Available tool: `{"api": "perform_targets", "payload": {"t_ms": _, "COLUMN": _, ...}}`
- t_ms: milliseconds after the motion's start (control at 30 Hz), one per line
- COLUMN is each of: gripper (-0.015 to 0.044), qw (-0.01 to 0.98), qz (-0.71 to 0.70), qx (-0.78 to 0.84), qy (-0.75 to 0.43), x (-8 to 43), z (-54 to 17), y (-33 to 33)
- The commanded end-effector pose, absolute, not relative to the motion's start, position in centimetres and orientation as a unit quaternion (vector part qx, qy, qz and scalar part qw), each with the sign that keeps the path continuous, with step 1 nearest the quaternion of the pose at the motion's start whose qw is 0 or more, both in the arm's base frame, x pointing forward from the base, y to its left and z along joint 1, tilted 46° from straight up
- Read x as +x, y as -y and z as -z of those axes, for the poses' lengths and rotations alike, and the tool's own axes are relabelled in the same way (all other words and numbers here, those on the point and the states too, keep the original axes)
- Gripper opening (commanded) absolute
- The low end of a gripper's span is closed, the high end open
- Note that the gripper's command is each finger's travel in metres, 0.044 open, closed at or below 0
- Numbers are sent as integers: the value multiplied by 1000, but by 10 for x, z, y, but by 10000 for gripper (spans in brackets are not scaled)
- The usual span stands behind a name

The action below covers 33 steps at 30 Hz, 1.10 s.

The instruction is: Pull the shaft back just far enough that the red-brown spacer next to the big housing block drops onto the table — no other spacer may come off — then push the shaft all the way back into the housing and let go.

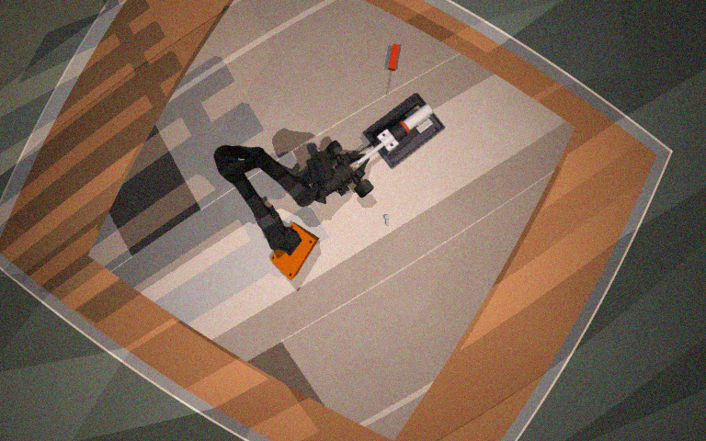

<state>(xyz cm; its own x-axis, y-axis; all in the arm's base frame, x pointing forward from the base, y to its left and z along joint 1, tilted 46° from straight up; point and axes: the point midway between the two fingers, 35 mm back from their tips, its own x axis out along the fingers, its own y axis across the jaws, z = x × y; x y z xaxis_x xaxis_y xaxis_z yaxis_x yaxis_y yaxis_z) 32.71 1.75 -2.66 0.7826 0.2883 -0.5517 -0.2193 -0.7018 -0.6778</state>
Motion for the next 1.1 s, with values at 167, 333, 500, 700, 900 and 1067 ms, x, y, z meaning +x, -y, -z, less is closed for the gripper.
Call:
{"api": "perform_targets", "payload": {"t_ms": 167, "gripper": 0, "qw": 385, "qz": -329, "qx": -862, "qy": 19, "x": 326, "z": 26, "y": -17}}
{"api": "perform_targets", "payload": {"t_ms": 333, "gripper": 0, "qw": 385, "qz": -329, "qx": -862, "qy": 19, "x": 325, "z": 26, "y": -17}}
{"api": "perform_targets", "payload": {"t_ms": 500, "gripper": 0, "qw": 385, "qz": -329, "qx": -862, "qy": 19, "x": 324, "z": 26, "y": -17}}
{"api": "perform_targets", "payload": {"t_ms": 700, "gripper": 0, "qw": 385, "qz": -329, "qx": -862, "qy": 19, "x": 324, "z": 26, "y": -17}}
{"api": "perform_targets", "payload": {"t_ms": 900, "gripper": 0, "qw": 385, "qz": -329, "qx": -862, "qy": 19, "x": 323, "z": 26, "y": -17}}
{"api": "perform_targets", "payload": {"t_ms": 1067, "gripper": 0, "qw": 385, "qz": -329, "qx": -862, "qy": 19, "x": 322, "z": 26, "y": -17}}
